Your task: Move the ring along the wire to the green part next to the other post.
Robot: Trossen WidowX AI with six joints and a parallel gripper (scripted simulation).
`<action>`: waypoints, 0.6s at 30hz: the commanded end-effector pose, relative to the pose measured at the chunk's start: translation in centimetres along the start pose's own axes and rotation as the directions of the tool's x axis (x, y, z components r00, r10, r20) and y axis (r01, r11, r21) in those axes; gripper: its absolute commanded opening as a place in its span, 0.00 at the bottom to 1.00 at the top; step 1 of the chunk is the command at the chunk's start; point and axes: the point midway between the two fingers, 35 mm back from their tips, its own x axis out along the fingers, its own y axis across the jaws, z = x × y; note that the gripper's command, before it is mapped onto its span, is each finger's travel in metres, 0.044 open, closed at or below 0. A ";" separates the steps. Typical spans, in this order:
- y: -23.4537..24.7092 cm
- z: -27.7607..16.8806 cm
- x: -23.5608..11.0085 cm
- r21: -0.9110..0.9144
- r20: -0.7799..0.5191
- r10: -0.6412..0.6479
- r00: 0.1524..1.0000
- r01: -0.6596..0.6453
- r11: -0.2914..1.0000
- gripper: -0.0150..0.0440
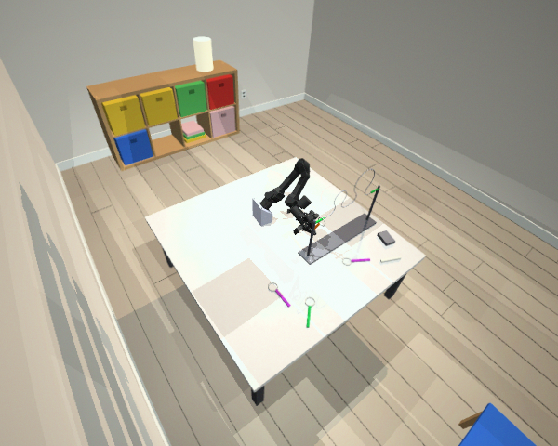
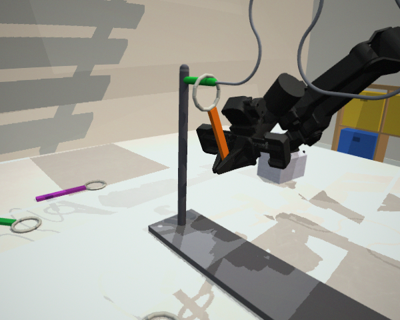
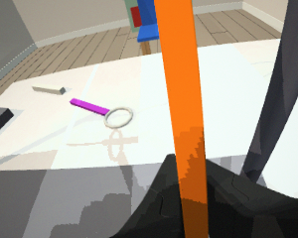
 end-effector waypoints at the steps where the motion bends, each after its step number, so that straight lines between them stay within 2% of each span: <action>1: -0.2 -0.2 -0.1 0.005 0.002 -0.007 1.000 0.007 1.000 0.00; 15: -0.2 -0.2 -0.1 0.005 0.002 -0.007 1.000 0.007 1.000 0.00; 18: 0.0 -0.1 0.0 0.000 0.000 -0.002 1.000 0.002 1.000 0.13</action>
